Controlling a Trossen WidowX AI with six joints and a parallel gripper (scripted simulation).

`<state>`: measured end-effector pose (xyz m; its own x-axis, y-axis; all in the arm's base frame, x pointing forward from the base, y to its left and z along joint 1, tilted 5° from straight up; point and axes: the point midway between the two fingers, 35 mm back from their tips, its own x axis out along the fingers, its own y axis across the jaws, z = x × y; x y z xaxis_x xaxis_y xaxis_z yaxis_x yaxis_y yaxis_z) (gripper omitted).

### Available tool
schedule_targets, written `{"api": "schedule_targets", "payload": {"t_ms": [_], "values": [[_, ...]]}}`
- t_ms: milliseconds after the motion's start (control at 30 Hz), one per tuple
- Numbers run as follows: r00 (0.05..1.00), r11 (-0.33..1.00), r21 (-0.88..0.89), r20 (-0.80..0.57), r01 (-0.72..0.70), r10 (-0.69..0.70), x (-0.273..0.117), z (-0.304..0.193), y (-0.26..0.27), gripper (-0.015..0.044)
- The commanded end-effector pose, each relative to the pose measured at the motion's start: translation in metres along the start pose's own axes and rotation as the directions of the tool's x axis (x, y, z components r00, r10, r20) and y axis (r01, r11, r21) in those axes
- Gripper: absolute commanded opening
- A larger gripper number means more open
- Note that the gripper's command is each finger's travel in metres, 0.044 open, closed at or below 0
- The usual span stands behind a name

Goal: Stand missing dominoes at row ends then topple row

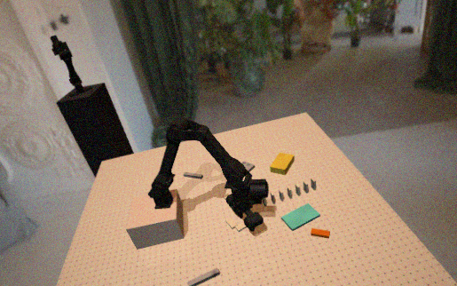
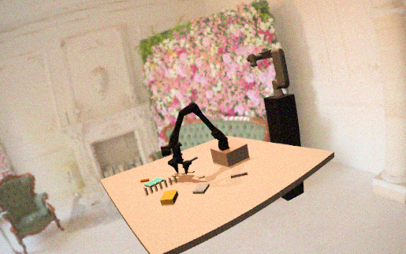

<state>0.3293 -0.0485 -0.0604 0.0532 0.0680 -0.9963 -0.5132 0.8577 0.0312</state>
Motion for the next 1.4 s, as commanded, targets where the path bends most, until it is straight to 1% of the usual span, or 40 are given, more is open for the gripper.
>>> {"api": "schedule_targets", "payload": {"t_ms": [0,267,300,633,700,933,1000,1100,1167,1367], "values": [[1.000,1.000,0.002,-0.005,-0.008,0.008,0.003,-0.001,0.002,0.0335],[1.000,1.000,0.002,-0.005,-0.008,0.008,0.003,-0.001,0.002,0.0125],[1.000,1.000,0.002,-0.005,-0.008,0.008,0.003,-0.001,0.002,0.0107],[1.000,1.000,0.002,-0.005,-0.008,0.008,0.001,-0.001,0.001,0.0107],[1.000,1.000,0.002,-0.005,-0.008,0.008,-0.017,-0.002,0.001,0.0107],[1.000,1.000,0.002,-0.005,-0.007,0.007,-0.109,-0.003,-0.001,0.0107],[1.000,1.000,0.002,-0.005,-0.007,0.007,-0.117,-0.003,-0.001,0.0107],[1.000,1.000,-0.002,-0.005,-0.007,0.007,-0.118,-0.002,-0.003,0.0107],[1.000,0.999,-0.031,-0.005,-0.006,0.006,-0.119,0.001,-0.019,0.0107],[1.000,0.986,-0.168,-0.005,-0.001,0.001,-0.120,0.005,-0.090,0.0107]]}}
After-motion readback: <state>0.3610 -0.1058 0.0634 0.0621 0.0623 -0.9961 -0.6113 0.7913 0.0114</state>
